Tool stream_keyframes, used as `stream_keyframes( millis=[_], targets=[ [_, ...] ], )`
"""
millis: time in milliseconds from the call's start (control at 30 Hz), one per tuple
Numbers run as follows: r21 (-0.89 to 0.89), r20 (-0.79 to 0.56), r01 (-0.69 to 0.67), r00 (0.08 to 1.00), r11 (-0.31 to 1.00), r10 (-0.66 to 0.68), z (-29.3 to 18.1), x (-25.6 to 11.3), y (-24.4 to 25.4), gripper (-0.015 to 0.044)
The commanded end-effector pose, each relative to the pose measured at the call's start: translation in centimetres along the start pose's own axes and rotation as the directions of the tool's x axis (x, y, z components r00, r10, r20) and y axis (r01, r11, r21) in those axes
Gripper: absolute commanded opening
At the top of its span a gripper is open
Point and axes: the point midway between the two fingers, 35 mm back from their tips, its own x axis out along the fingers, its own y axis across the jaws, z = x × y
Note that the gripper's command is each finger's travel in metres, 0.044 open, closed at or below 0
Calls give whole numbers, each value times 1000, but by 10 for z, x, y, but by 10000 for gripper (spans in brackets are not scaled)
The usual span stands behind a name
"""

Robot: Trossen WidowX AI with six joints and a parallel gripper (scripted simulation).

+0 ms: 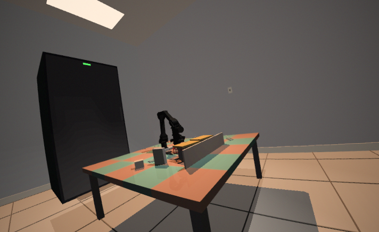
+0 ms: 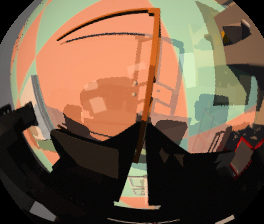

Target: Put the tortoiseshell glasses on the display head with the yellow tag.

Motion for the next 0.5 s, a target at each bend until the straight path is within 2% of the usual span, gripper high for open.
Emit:
stream_keyframes(
  millis=[0, 467],
  targets=[
    [0, 0, 1, 1000, 1000, -1, 0, 0, 0, 105],
    [-1, 1, 0, 1000, 1000, 0, 0, -2, 2, 107]
  ],
)
